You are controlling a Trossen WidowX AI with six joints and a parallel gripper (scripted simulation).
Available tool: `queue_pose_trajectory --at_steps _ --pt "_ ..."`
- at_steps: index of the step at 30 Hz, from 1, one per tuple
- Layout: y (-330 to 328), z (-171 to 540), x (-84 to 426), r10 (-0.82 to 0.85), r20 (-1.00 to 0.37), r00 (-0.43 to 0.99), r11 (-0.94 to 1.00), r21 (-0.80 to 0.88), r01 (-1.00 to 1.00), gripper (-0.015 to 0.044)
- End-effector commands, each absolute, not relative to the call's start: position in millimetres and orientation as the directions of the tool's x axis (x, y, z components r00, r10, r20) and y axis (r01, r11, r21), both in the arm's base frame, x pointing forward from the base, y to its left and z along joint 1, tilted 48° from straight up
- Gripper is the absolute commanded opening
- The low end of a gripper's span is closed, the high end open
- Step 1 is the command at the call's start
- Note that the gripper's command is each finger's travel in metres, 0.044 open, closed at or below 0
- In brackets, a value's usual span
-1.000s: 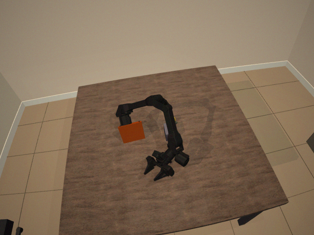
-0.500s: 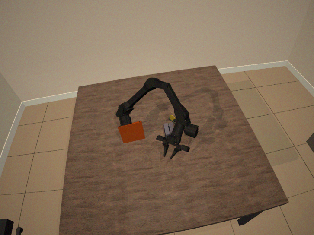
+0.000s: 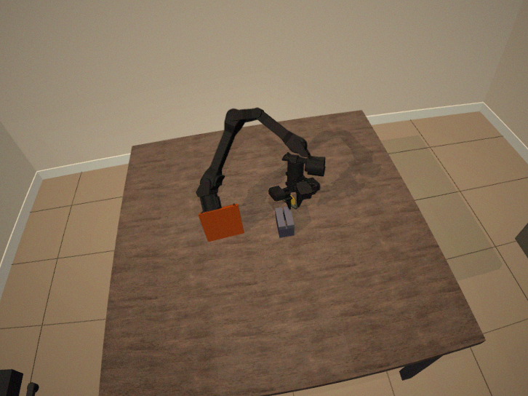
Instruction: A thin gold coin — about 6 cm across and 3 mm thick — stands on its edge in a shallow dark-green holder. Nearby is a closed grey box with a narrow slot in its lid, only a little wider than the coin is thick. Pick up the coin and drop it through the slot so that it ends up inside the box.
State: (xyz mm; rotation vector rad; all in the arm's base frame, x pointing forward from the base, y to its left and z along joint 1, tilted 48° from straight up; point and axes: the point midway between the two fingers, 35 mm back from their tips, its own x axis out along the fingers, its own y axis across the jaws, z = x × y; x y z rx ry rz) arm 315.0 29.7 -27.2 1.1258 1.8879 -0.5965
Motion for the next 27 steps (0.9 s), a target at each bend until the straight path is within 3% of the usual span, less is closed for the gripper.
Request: queue_pose_trajectory --at_steps 1,5,27 --pt "71 18 310 0.623 -0.754 -0.208 0.554 0.238 0.798 0.0161" --pt "98 52 307 0.715 -0.675 -0.184 0.563 0.399 0.723 0.0161" --pt "140 19 299 0.716 -0.673 -0.184 0.563 0.401 0.723 0.0161"
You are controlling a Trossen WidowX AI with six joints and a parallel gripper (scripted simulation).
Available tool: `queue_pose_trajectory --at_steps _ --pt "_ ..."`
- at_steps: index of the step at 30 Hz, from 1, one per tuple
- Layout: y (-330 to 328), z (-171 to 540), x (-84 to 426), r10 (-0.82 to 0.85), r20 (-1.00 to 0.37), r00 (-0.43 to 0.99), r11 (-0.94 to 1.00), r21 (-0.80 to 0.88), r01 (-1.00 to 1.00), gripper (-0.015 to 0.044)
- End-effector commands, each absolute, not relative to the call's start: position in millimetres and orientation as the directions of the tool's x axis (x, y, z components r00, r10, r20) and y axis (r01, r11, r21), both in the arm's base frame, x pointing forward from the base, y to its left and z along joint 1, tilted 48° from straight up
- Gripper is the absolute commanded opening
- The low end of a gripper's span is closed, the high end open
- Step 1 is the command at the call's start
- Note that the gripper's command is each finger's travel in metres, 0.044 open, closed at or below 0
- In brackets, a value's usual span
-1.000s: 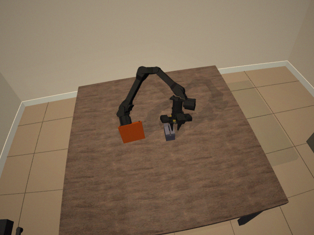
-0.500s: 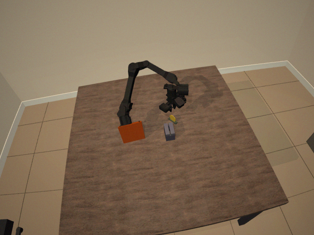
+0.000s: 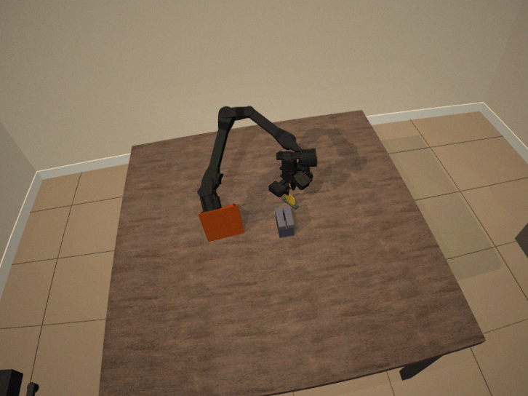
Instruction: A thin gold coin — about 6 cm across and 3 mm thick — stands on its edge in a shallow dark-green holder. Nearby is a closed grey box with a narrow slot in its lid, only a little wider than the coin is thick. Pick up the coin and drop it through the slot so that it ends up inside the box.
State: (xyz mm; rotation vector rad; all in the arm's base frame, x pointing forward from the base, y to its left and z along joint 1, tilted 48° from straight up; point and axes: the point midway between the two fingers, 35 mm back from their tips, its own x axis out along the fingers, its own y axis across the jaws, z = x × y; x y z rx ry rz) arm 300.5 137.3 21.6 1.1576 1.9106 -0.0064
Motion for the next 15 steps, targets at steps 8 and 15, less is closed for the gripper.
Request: queue_pose_trajectory --at_steps 8,15 --pt "150 10 297 0.715 -0.674 -0.184 0.565 0.401 0.721 0.0161" --pt "158 2 296 0.715 -0.674 -0.184 0.564 0.401 0.722 0.0161"
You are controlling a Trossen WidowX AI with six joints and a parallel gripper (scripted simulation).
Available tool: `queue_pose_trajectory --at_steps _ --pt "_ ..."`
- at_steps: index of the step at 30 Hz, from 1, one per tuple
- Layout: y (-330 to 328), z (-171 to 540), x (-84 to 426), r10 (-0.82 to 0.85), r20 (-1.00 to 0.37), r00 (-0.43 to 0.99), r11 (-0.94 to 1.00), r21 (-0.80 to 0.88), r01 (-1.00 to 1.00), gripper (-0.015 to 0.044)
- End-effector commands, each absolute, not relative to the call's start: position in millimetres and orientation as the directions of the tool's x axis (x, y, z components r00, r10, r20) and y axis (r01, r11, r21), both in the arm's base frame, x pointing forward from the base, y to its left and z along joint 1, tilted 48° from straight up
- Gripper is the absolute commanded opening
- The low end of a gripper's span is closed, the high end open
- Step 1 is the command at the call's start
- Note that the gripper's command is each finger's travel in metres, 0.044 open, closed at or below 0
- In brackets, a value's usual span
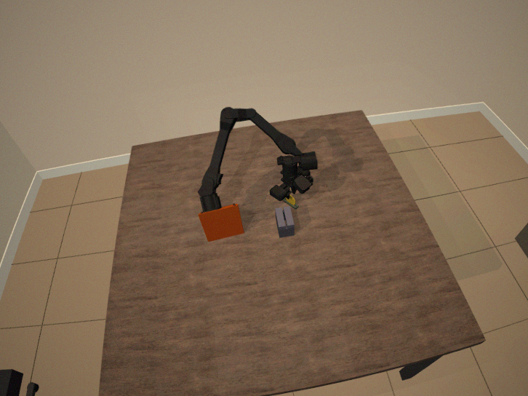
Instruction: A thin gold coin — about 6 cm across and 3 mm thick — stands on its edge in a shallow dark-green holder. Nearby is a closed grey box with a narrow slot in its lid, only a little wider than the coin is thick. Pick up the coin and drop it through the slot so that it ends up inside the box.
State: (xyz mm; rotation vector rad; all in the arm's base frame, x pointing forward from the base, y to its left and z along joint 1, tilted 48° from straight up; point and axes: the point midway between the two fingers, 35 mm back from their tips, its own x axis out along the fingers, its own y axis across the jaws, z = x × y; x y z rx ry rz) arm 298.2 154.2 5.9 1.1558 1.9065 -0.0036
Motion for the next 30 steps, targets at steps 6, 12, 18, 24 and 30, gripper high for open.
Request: queue_pose_trajectory --at_steps 6,12,18,24,30 --pt "165 -4 294 0.716 -0.674 -0.184 0.563 0.401 0.722 0.0161" --pt "171 -11 292 0.717 -0.673 -0.184 0.562 0.401 0.723 0.0161" --pt "178 -17 290 0.718 -0.671 -0.184 0.562 0.401 0.724 0.0161" --pt "182 -20 288 0.719 -0.671 -0.185 0.561 0.402 0.724 0.0134" --pt "182 -20 288 0.719 -0.671 -0.185 0.561 0.402 0.724 0.0000"
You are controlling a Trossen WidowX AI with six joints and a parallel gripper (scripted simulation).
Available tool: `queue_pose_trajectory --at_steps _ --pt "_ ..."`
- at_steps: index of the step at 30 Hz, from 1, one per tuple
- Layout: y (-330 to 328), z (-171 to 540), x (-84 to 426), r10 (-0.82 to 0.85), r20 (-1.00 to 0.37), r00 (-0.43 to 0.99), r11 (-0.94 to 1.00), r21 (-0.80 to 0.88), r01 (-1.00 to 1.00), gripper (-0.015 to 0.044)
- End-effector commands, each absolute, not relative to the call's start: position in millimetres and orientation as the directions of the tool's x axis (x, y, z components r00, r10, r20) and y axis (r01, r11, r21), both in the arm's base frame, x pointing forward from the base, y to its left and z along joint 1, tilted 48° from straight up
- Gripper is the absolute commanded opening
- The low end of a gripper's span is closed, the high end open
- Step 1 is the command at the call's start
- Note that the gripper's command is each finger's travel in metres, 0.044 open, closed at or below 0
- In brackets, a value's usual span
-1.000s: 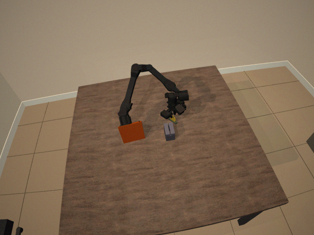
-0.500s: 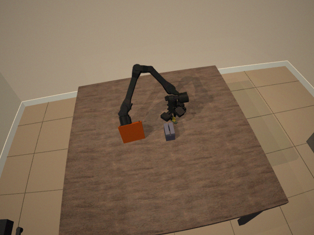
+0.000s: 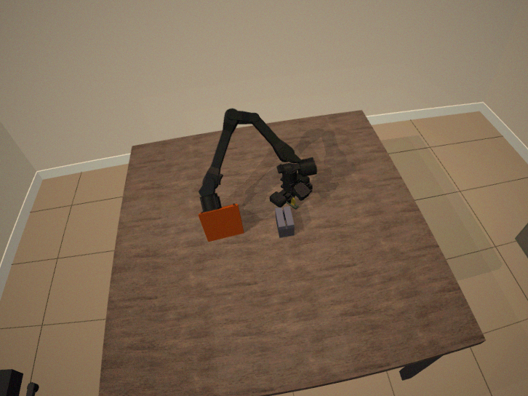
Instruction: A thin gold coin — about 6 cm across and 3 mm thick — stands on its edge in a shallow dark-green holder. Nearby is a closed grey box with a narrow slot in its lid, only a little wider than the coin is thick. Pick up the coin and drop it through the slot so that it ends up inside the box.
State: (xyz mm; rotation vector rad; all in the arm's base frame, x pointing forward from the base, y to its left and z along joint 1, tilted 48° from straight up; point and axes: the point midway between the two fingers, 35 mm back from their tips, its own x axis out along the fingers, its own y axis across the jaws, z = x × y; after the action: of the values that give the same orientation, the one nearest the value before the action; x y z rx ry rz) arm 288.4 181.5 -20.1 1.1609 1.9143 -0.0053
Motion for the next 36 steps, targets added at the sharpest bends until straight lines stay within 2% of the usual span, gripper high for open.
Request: queue_pose_trajectory --at_steps 1,36 --pt "182 -20 288 0.719 -0.671 -0.185 0.561 0.402 0.724 0.0000" --pt "134 22 304 0.713 -0.677 -0.182 0.564 0.399 0.723 0.0000"
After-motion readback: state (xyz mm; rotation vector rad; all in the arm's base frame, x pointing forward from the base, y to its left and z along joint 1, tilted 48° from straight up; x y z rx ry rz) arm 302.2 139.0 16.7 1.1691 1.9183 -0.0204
